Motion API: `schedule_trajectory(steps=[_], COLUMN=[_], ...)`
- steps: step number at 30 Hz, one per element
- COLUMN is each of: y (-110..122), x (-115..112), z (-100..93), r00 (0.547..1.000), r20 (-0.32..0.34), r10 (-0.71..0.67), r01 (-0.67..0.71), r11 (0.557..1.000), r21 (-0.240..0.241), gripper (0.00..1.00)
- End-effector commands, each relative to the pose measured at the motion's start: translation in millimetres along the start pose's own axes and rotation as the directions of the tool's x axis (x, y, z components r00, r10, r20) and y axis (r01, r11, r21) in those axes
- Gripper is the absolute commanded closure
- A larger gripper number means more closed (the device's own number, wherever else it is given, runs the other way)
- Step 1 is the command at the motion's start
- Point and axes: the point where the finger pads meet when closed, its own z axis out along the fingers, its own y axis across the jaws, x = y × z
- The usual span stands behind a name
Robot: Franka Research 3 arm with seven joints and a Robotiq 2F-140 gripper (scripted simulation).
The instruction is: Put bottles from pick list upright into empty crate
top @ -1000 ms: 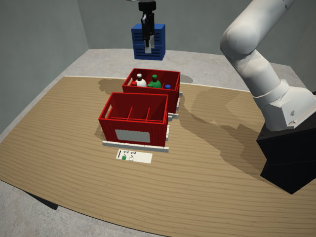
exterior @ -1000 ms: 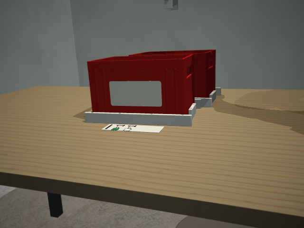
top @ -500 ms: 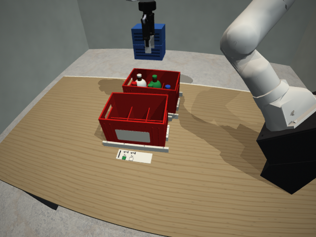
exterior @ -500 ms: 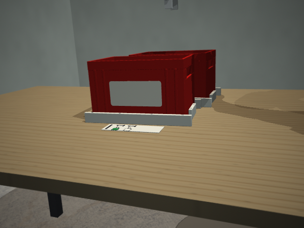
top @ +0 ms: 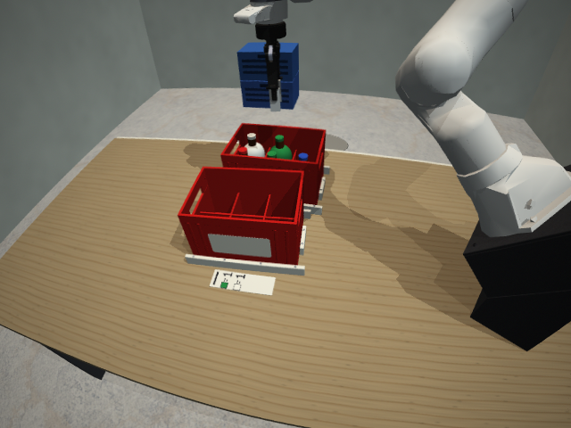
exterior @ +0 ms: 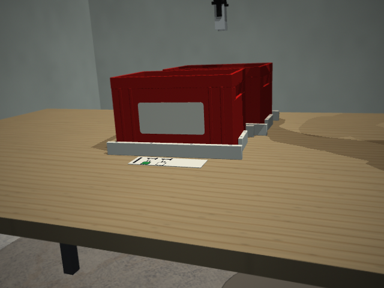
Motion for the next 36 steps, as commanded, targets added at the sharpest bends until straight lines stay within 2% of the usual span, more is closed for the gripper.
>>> schedule_trajectory(steps=[1,3,10,18,20,21,27,36], y=[8,8,15,15,15,15,15,15], x=[2,2,-2,-2,-2,-2,-2,-2], z=[16.6,16.6,48.6,48.6,48.6,48.6,48.6,48.6], r00=[0.988,0.988,0.954,0.902,0.902,0.882,0.830,0.825], r20=[-0.008,-0.008,-0.002,-0.006,-0.006,-0.008,-0.007,-0.007], r10=[-0.156,-0.156,-0.300,-0.432,-0.432,-0.472,-0.558,-0.565], r01=[0.156,0.156,0.300,0.432,0.432,0.471,0.558,0.565], r11=[0.988,0.988,0.954,0.902,0.902,0.882,0.830,0.825], r21=[-0.010,-0.010,-0.008,-0.014,-0.014,-0.018,-0.023,-0.023], gripper=[0.62,0.62,0.62,0.62,0.62,0.62,0.62,0.62])
